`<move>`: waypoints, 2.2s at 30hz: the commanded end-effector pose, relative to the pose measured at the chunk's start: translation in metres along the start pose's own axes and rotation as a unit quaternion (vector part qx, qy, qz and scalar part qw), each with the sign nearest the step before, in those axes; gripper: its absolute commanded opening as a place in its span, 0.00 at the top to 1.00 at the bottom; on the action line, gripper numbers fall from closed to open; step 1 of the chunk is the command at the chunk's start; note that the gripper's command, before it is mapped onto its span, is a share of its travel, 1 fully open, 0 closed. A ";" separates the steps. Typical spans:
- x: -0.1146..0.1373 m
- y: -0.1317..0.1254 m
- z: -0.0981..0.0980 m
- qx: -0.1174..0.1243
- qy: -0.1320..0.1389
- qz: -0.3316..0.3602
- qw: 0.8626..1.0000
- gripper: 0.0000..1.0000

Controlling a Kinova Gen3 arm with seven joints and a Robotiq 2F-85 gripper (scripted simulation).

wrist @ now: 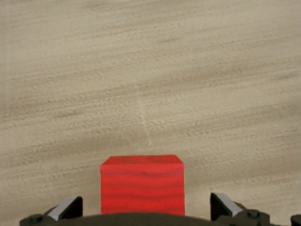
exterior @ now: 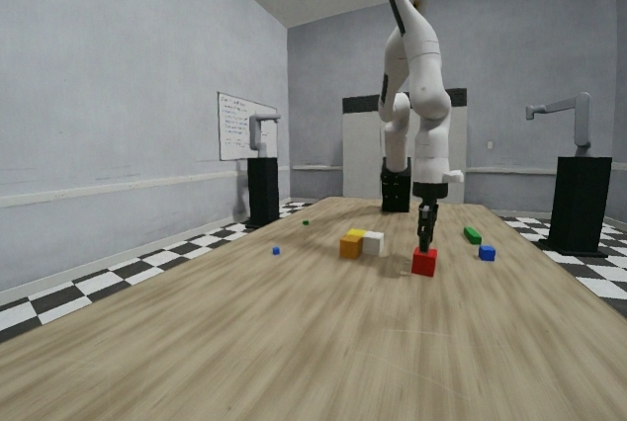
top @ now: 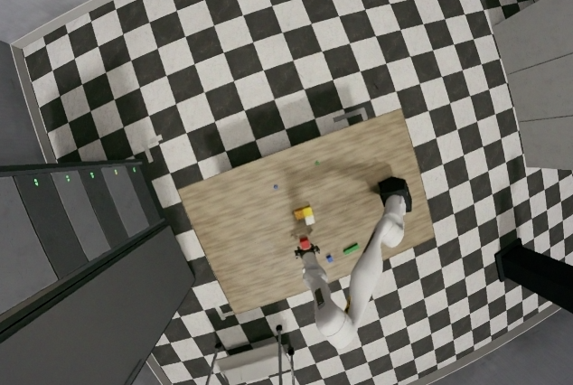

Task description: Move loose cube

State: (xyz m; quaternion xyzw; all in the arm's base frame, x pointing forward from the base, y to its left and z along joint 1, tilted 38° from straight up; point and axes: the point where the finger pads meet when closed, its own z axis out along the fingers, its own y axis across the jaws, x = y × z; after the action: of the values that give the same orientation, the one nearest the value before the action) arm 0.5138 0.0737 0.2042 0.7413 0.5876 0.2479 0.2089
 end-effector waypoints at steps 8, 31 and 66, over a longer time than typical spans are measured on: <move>0.001 -0.002 0.013 0.001 -0.001 -0.002 1.000 0.20; 0.001 -0.002 0.043 0.001 -0.001 -0.002 1.000 0.20; 0.001 -0.002 0.047 0.001 -0.001 -0.002 1.000 0.20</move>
State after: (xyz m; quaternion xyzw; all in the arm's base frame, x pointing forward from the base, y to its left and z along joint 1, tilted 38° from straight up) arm 0.5415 0.0737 0.1650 0.7409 0.5893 0.2455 0.2088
